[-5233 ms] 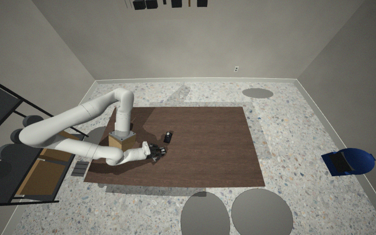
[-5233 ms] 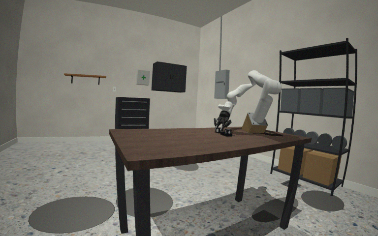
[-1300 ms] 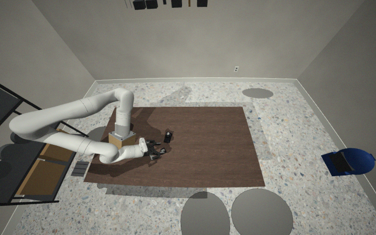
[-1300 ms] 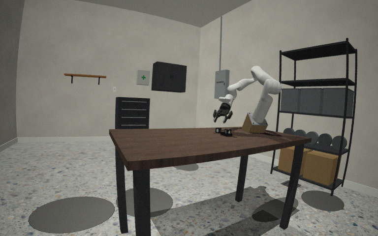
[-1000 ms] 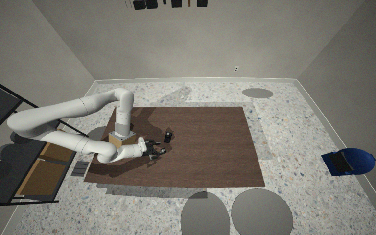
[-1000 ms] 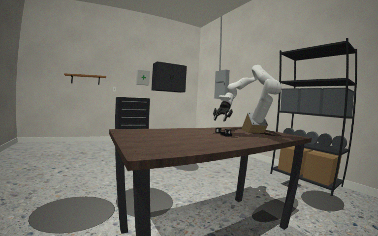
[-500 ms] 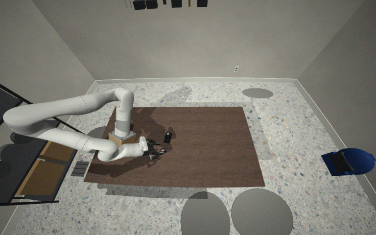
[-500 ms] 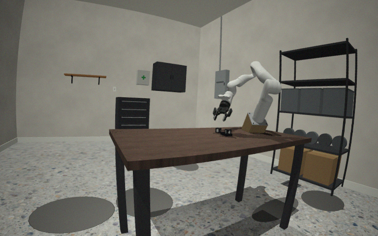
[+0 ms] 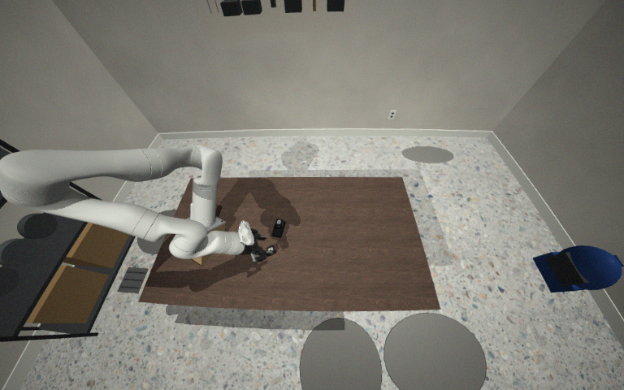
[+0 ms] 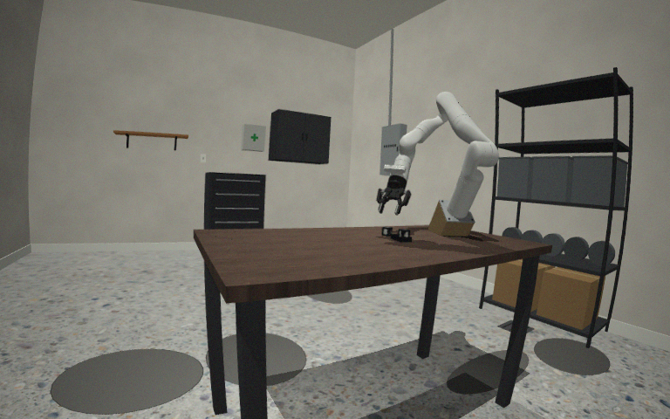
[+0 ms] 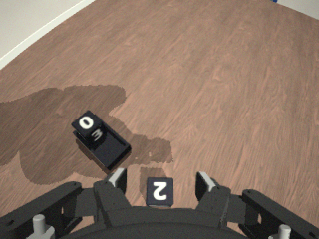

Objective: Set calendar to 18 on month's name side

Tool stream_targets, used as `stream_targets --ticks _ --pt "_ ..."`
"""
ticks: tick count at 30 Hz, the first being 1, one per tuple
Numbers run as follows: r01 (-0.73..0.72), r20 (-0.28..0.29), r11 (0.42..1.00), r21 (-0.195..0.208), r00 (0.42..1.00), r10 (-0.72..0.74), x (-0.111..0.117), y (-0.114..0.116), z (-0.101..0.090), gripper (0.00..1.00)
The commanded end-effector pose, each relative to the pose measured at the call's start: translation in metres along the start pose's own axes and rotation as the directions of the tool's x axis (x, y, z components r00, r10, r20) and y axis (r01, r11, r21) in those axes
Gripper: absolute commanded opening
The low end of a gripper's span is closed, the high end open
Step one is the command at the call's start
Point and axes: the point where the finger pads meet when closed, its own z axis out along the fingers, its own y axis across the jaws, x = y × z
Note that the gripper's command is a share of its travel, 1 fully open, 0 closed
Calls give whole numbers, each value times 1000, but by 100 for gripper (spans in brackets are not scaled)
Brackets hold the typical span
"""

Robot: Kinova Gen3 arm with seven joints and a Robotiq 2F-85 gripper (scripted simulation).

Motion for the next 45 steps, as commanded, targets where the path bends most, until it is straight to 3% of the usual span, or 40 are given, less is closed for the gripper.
stream_targets --ticks 1,11,19,23,35,43,45 --pt "11 18 1000 1 1000 -11 0 0 -1 69" --pt "6 71 1000 6 997 -7 -1 -1 0 69" --pt "5 216 1000 7 976 -6 0 0 0 69" --pt "9 263 1000 3 965 -9 2 0 0 69" --pt "9 298 1000 4 955 -9 2 0 0 69" --pt "4 443 1000 8 896 -7 2 -1 1 69" --pt "4 443 1000 8 896 -7 2 -1 1 69"
